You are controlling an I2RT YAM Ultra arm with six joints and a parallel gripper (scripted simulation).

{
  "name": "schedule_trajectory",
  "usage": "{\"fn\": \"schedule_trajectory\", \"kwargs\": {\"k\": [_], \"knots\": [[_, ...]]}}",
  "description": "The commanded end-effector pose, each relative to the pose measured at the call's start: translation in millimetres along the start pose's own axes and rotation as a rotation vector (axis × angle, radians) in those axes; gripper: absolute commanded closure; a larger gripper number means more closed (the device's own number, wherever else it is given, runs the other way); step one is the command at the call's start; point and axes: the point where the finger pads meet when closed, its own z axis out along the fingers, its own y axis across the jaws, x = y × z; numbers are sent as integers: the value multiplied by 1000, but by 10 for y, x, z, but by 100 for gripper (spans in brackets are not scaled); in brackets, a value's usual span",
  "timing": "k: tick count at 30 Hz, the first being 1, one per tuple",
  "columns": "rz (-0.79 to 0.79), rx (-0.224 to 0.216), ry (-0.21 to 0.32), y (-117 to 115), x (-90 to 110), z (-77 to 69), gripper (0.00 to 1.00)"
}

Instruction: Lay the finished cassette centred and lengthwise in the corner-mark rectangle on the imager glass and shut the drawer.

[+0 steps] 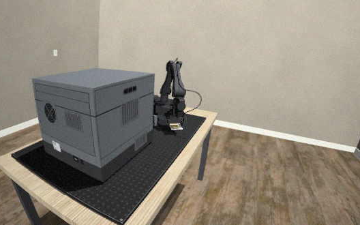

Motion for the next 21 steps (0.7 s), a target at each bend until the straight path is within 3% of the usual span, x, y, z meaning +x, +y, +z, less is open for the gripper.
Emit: {"fn": "schedule_trajectory", "kwargs": {"k": [1,3,4,8,9,21], "knots": [[8,0,-47,13,-160,-54,0],[8,0,-46,12,-160,-52,0],[8,0,-46,12,-160,-52,100],[8,0,-46,12,-160,-52,100],[6,0,-25,-6,-69,-53,100],[6,0,-25,-6,-69,-53,100]]}}
